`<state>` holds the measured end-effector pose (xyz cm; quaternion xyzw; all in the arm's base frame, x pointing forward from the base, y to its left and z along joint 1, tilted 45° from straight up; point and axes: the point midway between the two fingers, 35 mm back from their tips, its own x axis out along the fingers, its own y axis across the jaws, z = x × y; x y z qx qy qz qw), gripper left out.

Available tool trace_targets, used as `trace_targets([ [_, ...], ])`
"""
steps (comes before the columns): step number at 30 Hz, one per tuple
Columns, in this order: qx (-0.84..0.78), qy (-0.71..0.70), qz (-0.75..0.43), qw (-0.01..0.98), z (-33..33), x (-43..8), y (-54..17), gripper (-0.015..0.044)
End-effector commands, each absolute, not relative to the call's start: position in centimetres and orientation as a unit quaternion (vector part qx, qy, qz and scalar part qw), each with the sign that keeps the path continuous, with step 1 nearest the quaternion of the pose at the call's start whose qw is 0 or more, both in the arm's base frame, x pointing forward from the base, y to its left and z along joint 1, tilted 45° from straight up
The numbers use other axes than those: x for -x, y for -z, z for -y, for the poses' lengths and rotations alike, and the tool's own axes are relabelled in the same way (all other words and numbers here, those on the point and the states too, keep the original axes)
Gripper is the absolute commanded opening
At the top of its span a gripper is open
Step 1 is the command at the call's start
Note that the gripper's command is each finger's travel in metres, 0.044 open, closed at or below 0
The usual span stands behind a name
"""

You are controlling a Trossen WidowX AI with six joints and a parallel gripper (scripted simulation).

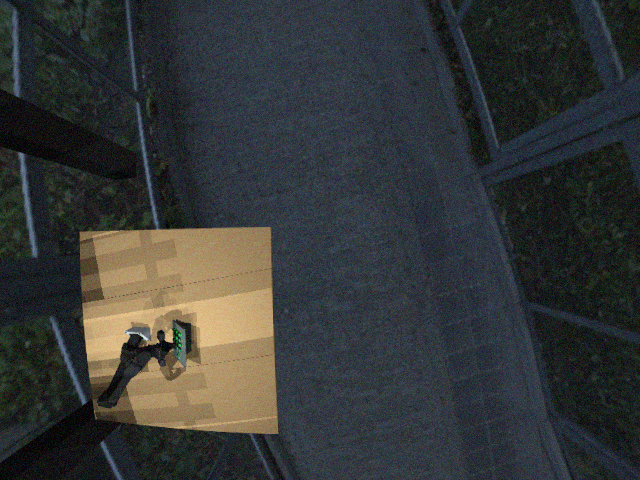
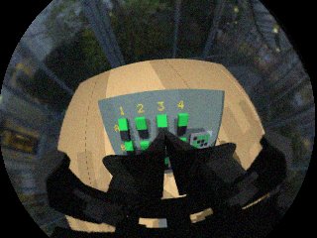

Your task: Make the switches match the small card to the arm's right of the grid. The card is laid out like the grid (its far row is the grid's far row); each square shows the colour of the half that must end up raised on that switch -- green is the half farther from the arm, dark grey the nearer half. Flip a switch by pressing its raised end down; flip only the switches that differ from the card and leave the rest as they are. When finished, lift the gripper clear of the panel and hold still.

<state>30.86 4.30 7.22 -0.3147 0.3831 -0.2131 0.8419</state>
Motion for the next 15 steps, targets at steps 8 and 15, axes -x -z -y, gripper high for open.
trace_targets([
  [8, 0.318, 0.210, -0.386, 0.840, -4.19, -30.85, -6.96, 0.0000],
  [15, 0.318, 0.210, -0.386, 0.840, -4.13, -30.90, -6.91, 0.0000],
])
